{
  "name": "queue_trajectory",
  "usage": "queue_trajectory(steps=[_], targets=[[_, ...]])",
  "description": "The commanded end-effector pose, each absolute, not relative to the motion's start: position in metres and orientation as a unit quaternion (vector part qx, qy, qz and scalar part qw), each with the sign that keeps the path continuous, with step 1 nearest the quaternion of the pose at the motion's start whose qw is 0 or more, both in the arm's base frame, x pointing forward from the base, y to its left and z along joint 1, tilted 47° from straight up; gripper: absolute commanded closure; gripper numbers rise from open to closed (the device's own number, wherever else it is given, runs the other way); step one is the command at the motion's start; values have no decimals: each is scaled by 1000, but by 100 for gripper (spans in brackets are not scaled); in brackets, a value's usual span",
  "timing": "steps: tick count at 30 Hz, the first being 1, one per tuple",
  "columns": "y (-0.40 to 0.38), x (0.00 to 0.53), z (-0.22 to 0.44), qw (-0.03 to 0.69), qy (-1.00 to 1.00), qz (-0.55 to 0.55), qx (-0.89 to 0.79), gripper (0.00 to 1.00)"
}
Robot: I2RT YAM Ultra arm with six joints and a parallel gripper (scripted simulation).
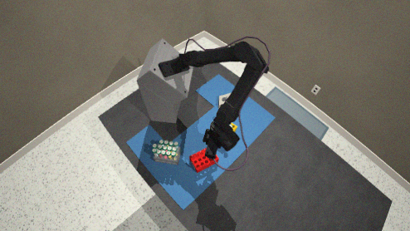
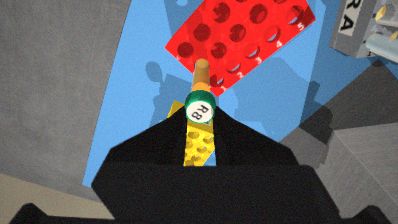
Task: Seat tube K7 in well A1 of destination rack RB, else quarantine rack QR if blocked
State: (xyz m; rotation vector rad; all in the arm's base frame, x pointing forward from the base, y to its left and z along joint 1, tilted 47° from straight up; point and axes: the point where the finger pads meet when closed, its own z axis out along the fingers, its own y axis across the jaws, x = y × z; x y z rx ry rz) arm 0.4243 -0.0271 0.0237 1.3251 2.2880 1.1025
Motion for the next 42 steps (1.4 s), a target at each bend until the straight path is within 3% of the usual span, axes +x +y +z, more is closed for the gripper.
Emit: queue_trajectory(steps=[1, 33, 34, 42], targets=[[-35, 429, 20, 143, 787, 372, 470, 100], [-29, 432, 18, 142, 789, 376, 466, 100], [-29, 432, 18, 142, 789, 376, 466, 76], [-29, 432, 18, 142, 789, 376, 466, 76]])
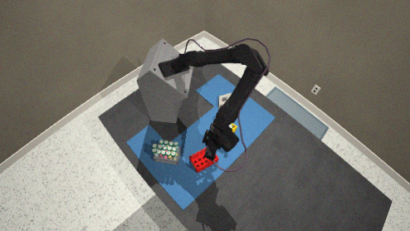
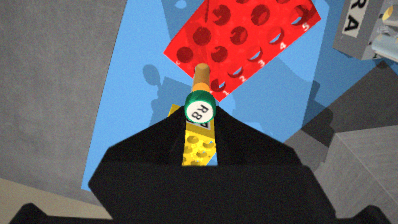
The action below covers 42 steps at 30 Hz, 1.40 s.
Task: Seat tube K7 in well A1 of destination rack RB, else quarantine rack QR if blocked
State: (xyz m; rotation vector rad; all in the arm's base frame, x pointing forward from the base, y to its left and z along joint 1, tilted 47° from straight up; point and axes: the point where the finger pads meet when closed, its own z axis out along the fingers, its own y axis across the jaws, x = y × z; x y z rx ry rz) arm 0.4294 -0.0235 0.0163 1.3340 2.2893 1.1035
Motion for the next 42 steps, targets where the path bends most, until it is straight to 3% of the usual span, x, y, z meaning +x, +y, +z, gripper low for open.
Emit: queue_trajectory(steps=[1, 3, 4, 22, 42], targets=[[-29, 432, 18, 142, 789, 376, 466, 76], [-29, 432, 18, 142, 789, 376, 466, 76], [-29, 432, 18, 142, 789, 376, 466, 70], [-38, 436, 32, 157, 787, 374, 466, 70], [-53, 399, 58, 148, 788, 378, 463, 70]])
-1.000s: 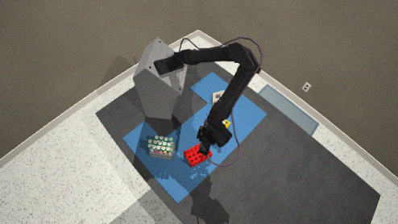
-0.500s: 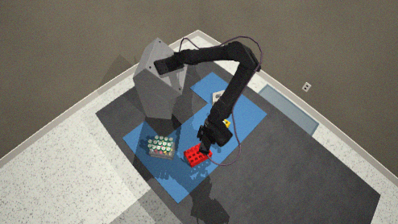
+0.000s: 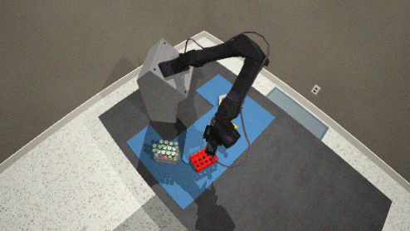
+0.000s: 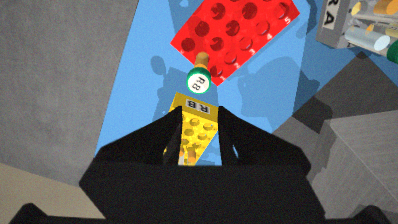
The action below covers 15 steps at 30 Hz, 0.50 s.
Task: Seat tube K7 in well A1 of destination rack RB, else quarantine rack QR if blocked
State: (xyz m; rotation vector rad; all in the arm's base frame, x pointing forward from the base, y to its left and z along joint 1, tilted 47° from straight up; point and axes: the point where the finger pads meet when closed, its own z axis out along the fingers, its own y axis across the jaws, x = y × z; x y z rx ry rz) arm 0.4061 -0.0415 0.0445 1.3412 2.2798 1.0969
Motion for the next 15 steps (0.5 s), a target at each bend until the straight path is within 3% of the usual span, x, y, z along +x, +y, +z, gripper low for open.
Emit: queue_trajectory(steps=[1, 15], targets=[[-55, 399, 62, 150, 788, 379, 462, 70], [-66, 391, 70, 147, 789, 373, 466, 70]])
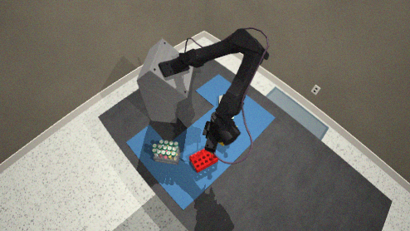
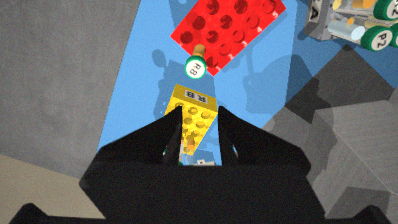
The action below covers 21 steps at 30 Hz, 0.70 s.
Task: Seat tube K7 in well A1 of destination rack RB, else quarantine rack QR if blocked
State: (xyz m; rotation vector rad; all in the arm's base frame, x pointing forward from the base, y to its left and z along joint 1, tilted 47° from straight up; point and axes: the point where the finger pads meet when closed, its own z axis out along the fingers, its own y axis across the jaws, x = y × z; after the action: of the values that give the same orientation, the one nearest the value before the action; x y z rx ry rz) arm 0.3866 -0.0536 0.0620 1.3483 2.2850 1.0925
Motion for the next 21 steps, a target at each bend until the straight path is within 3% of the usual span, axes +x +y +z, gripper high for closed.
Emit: queue_trajectory(steps=[1, 7, 21], targets=[[-66, 391, 68, 143, 788, 373, 468, 70], [-68, 395, 73, 148, 789, 372, 466, 70], [-66, 336, 17, 205, 859, 346, 316, 70]])
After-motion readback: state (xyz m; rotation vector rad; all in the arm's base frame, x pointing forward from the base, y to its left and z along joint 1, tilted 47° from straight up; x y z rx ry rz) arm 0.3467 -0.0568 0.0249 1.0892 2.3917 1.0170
